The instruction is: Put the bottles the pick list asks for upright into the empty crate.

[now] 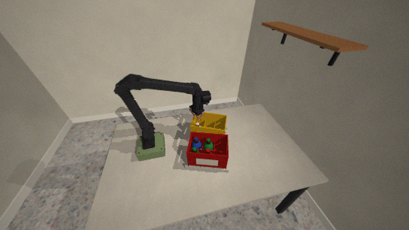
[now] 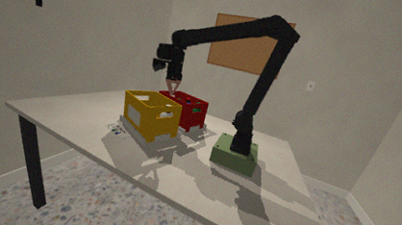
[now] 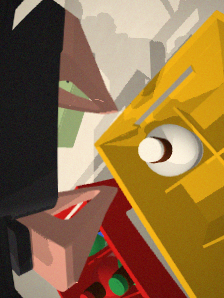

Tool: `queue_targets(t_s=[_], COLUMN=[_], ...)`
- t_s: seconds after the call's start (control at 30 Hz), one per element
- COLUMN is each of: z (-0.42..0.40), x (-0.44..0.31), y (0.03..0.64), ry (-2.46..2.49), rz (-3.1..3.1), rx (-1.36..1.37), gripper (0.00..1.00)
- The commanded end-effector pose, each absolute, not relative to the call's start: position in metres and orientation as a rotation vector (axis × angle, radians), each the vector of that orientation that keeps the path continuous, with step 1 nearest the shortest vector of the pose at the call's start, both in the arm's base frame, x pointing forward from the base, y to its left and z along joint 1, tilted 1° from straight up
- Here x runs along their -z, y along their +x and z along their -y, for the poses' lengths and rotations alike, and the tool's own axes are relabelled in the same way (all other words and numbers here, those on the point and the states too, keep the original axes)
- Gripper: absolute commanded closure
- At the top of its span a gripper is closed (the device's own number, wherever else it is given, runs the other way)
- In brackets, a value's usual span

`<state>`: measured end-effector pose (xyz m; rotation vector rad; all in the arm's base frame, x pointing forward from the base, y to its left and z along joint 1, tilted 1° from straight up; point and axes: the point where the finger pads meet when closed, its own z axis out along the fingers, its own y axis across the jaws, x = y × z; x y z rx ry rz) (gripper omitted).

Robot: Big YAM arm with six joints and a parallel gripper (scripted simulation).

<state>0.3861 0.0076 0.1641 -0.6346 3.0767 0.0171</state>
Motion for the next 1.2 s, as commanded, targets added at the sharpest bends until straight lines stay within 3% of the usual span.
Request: queue_targets(t_s=[0.0, 0.4, 1.17], z=[-0.004, 0.006, 0.114], x=[-0.189, -0.187, -0.185], y=[0.41, 0.418, 0.435], ry=[-0.629, -0.625, -0.627], rz=[-3.019, -3.023, -3.032], rx=[-0.003, -0.003, 0.006], gripper=[0.39, 0.39, 0.39])
